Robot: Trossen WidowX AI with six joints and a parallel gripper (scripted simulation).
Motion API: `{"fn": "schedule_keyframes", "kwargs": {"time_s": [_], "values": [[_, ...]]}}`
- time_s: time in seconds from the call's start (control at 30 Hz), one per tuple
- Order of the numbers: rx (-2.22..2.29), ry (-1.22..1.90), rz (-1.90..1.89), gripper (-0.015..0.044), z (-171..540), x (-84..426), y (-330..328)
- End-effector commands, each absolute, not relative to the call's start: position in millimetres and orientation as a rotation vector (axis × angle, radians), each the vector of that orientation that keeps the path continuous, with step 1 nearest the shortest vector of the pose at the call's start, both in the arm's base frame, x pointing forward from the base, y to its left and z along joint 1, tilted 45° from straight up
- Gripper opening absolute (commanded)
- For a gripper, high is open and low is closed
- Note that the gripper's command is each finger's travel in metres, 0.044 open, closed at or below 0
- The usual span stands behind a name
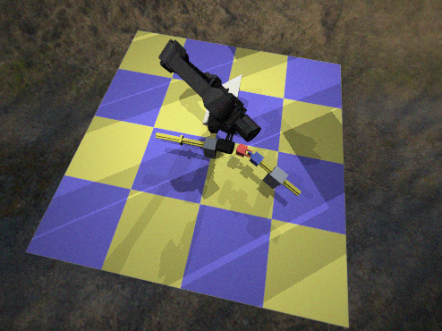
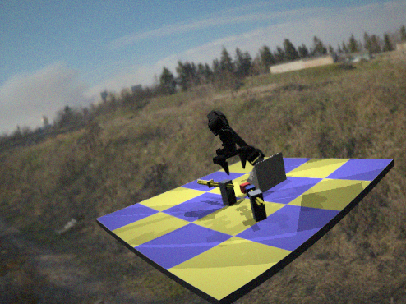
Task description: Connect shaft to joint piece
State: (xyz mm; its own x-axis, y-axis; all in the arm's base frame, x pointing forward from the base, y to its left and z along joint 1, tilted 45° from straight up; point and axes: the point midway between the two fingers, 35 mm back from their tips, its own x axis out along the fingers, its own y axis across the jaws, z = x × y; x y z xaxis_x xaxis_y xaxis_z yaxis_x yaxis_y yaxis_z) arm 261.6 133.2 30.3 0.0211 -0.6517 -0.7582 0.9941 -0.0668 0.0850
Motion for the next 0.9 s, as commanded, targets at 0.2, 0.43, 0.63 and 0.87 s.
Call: {"fn": "schedule_keyframes", "kwargs": {"time_s": [0.2, 0.43, 0.63, 0.87], "values": [[0.869, 0.486, -1.543, 0.0440, 28, 260, 130], [0.870, 0.487, -1.542, 0.0440, 5, 263, 110], [0.870, 0.485, -1.542, 0.0440, -15, 263, 90], [0.869, 0.483, -1.543, 0.0440, -29, 261, 75]]}}
